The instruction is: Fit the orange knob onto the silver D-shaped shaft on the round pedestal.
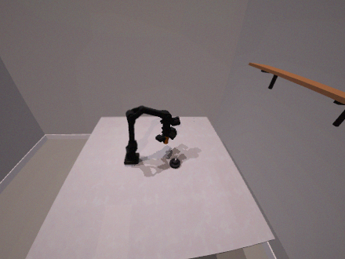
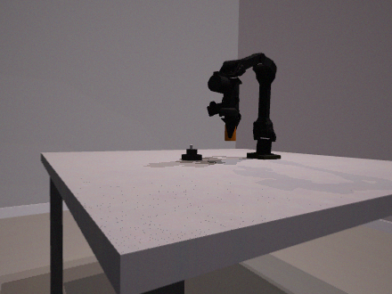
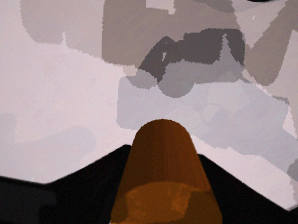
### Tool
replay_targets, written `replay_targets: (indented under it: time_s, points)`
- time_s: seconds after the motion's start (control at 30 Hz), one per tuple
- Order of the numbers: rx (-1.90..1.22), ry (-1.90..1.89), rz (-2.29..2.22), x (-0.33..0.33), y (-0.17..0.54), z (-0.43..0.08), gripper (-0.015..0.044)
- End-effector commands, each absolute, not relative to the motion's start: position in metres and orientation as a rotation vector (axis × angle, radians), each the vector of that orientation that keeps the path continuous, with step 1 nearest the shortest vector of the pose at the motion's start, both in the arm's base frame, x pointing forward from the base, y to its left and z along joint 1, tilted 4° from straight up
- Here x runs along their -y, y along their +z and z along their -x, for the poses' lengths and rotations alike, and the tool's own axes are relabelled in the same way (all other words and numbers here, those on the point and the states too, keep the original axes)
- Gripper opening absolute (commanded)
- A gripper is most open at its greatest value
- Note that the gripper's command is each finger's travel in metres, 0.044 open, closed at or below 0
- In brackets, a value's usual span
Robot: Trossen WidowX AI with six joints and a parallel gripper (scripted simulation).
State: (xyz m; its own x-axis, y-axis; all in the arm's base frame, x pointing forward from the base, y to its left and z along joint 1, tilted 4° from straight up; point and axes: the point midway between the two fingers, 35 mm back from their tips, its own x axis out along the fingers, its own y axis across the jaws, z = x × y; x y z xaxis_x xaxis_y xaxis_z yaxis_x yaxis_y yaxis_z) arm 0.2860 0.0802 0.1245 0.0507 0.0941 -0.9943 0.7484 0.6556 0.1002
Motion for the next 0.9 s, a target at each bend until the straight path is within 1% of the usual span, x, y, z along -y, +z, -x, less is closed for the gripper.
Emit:
replay_targets:
  time_s: [0.0,0.4,0.67,0.87]
  points:
    - [-1.458,-0.587,-0.742,-0.082,0.104,-0.288,0.0]
    - [-1.459,-0.594,-0.732,-0.088,0.045,-0.295,0.0]
    - [-1.459,-0.595,-0.731,-0.089,0.042,-0.294,0.0]
    - [-1.464,-0.588,-0.731,-0.089,0.044,-0.295,0.0158]
